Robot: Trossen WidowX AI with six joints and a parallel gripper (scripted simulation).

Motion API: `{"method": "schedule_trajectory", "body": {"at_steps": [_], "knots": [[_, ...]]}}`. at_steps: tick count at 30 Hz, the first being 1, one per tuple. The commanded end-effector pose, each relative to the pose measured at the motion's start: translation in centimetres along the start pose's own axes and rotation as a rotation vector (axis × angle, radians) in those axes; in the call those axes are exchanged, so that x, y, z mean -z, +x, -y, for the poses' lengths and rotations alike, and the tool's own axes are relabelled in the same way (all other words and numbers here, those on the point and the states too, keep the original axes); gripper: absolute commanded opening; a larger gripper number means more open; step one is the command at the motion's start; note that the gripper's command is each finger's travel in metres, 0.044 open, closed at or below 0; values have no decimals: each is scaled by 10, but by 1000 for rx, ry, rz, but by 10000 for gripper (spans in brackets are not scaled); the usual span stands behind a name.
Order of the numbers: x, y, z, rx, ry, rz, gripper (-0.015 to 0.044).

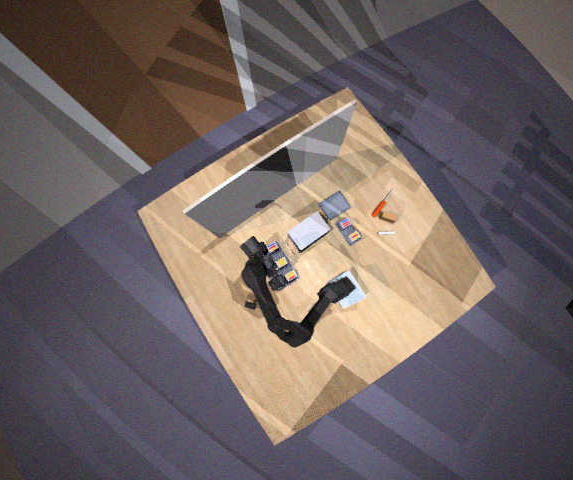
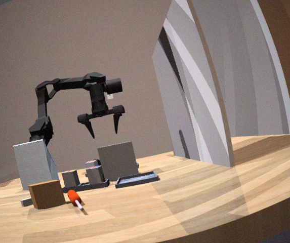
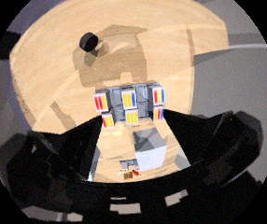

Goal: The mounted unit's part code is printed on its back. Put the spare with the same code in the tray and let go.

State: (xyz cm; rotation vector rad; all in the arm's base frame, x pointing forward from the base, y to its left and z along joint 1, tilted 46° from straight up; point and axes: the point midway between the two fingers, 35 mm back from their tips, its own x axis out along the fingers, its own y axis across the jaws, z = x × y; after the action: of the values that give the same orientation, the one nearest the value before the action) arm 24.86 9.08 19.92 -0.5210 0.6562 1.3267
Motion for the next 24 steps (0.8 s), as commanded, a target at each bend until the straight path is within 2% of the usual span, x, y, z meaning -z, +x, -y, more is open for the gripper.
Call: {"method": "schedule_trajectory", "body": {"at_steps": [1,3,8,9,24], "knots": [[-3,1,-7,-4,-41,5,440],[-3,1,-7,-4,-41,5,440],[1,31,-1,-3,-42,5,309],[2,38,0,-3,-42,6,300],[2,45,1,-3,-42,6,300]]}}
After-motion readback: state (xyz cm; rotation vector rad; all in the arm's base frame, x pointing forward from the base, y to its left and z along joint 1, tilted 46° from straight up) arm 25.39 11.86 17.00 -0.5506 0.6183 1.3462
